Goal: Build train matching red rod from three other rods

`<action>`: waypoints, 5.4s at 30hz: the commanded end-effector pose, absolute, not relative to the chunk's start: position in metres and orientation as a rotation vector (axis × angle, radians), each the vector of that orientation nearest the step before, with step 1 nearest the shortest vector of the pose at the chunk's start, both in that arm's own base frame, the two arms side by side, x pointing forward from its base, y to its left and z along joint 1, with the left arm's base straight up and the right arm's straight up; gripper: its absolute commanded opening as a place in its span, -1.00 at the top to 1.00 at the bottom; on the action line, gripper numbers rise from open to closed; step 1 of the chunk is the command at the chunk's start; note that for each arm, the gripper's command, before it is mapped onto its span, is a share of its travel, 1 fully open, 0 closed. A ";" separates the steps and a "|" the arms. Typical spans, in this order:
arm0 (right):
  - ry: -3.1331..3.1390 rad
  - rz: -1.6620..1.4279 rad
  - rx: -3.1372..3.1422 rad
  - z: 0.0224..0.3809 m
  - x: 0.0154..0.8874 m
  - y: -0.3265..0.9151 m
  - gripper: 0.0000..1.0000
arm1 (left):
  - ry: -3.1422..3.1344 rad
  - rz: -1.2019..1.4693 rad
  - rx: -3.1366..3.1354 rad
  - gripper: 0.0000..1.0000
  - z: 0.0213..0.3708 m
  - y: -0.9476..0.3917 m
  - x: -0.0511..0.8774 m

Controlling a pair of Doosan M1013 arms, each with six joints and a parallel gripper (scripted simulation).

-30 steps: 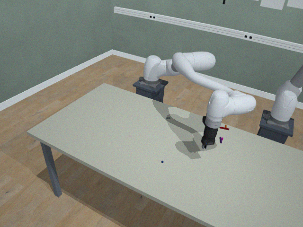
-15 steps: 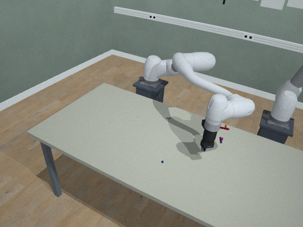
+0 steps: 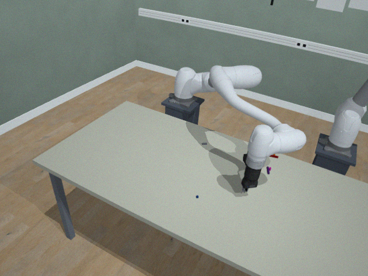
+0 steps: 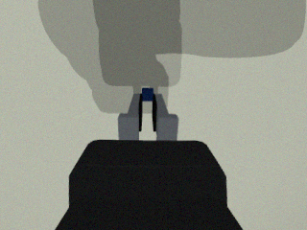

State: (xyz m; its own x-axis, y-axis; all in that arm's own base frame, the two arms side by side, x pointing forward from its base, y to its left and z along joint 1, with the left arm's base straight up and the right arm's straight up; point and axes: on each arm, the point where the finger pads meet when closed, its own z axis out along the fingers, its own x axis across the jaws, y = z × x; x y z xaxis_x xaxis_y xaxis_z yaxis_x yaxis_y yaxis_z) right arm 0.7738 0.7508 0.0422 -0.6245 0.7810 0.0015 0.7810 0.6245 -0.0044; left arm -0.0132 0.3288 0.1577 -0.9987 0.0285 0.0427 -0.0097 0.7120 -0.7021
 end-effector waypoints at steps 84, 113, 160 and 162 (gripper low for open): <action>-2.830 0.000 -1.370 0.034 0.774 0.754 0.52 | -2.863 1.184 -0.012 -1.00 0.159 0.325 -0.013; -2.830 0.000 -1.369 0.034 0.773 0.754 0.52 | -2.863 1.184 -0.012 -1.00 0.159 0.325 -0.013; -2.831 -0.002 -1.370 0.022 0.774 0.755 0.52 | -2.863 1.184 -0.012 -1.00 0.159 0.325 -0.013; -2.831 -0.002 -1.370 0.022 0.774 0.755 0.52 | -2.863 1.184 -0.012 -1.00 0.159 0.325 -0.013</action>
